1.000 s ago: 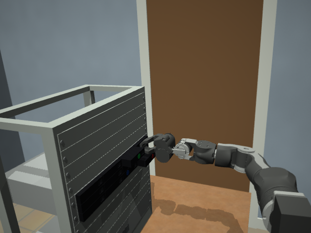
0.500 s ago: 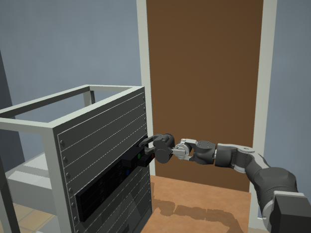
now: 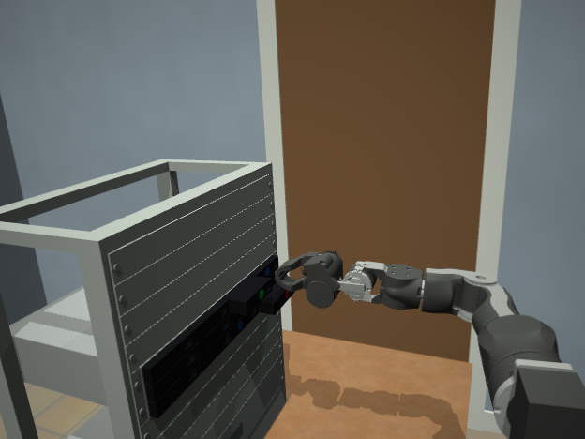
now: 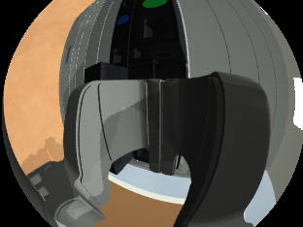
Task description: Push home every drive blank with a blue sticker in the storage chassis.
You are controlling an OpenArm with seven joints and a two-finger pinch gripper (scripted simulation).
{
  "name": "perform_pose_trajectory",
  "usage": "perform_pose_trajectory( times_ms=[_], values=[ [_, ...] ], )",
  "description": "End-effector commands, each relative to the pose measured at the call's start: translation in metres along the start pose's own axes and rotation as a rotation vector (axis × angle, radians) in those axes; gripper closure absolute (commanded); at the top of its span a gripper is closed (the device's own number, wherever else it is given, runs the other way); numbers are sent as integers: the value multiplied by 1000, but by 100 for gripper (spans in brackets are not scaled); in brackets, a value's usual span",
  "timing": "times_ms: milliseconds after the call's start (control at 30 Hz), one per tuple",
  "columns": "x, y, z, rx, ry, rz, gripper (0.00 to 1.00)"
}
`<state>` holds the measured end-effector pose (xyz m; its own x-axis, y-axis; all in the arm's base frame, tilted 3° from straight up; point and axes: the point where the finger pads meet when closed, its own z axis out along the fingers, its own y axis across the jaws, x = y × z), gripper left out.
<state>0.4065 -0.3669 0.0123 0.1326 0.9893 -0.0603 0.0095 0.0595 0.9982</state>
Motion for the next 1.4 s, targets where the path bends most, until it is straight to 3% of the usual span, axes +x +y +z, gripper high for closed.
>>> perform_pose_trajectory(
  times_ms=[0,1033,1367],
  values=[
    [-1,2,-3,-11,-6,7,100],
    [0,2,-68,-11,-9,6,100],
    [-1,1,-75,-11,-10,7,100]
  ],
)
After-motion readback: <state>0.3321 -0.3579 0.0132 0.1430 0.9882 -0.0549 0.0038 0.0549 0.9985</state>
